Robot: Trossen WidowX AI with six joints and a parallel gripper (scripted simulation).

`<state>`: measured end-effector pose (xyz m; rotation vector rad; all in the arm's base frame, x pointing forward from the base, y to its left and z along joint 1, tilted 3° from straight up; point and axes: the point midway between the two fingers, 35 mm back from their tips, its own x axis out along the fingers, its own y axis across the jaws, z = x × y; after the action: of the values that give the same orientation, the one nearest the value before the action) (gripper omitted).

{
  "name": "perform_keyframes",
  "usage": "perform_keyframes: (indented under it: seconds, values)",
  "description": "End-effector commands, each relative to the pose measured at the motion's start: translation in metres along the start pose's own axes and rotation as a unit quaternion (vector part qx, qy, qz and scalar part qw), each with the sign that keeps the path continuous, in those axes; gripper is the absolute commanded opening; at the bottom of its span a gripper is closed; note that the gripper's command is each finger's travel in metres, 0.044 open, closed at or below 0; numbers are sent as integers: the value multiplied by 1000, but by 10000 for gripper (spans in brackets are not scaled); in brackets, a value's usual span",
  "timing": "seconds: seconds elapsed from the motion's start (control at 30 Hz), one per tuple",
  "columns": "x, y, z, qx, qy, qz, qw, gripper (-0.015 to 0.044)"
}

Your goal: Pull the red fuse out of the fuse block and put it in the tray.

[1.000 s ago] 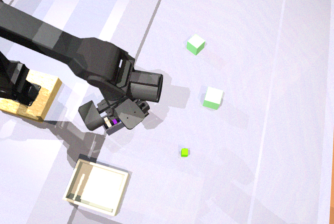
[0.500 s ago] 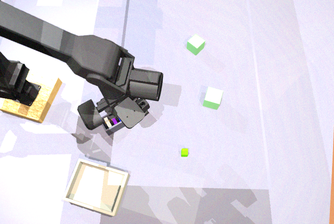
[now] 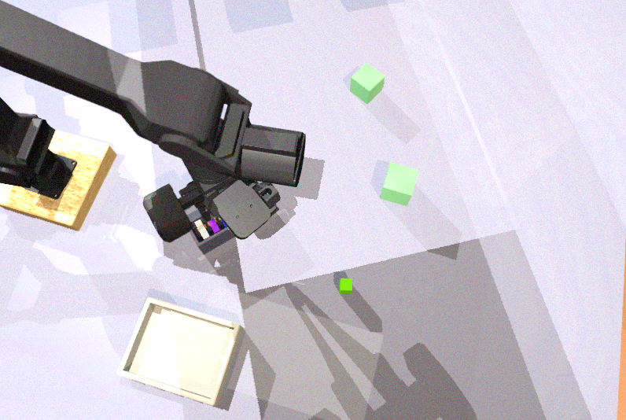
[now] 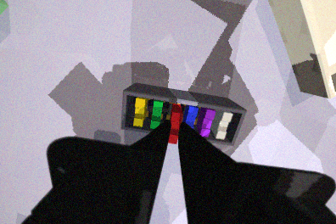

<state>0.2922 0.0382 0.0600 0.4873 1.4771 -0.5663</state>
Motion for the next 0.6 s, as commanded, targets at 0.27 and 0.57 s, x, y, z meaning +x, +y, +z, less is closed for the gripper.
perform_keyframes:
  seconds: [0.27,0.57]
  values:
    - [-7,1,0,0,-1,2,1000,0]
    - [-12,0,0,0,0,2,1000,0]
